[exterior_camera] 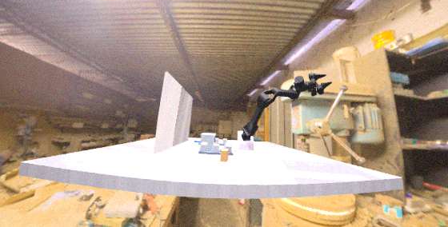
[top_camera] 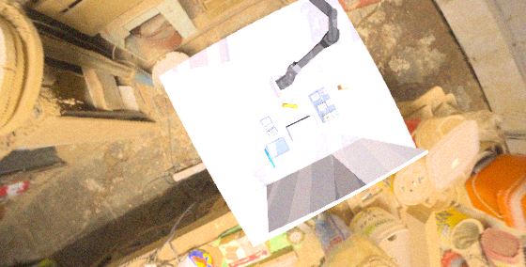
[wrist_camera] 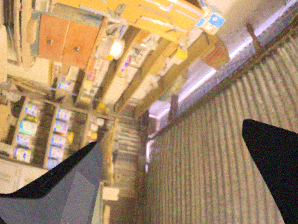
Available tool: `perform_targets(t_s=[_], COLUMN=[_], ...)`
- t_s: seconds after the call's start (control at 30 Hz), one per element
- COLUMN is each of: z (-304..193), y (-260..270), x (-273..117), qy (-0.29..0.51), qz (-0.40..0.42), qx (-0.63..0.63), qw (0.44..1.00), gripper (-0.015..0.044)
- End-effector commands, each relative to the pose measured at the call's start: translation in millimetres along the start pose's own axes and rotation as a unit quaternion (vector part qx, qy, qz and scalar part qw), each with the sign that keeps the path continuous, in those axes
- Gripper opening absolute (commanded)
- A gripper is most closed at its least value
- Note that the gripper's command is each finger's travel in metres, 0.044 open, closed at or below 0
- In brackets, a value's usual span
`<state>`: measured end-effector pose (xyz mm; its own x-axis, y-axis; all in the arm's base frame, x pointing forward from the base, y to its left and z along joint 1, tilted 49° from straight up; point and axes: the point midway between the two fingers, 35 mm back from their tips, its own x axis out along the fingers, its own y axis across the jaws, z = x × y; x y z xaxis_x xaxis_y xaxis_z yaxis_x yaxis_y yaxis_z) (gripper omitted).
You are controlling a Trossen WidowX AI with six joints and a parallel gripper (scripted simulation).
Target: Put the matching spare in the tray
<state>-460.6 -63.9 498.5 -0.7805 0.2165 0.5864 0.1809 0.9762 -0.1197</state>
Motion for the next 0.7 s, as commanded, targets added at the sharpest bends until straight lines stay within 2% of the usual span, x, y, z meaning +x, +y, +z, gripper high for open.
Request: perform_targets(t_s=[0.0,0.2,0.3,0.47,0.67], z=[0.0,0.4,5.6,22.0,40.3], y=[0.0,-1.2,-19.0,-85.8,-170.1], x=[0.0,-0.3,-4.6,-28.1,-75.8], qy=[0.0,-0.001,-0.014,-0.054,-0.079], qz=[0.0,-0.002,-0.025,-0.118,-0.251], qx=[0.0,-0.001,-0.018,-0.082,-0.176], qw=[1.0,1.0,0.999,0.988,0.949], gripper=[0.0426,0.044,0.044,0.044,0.044])
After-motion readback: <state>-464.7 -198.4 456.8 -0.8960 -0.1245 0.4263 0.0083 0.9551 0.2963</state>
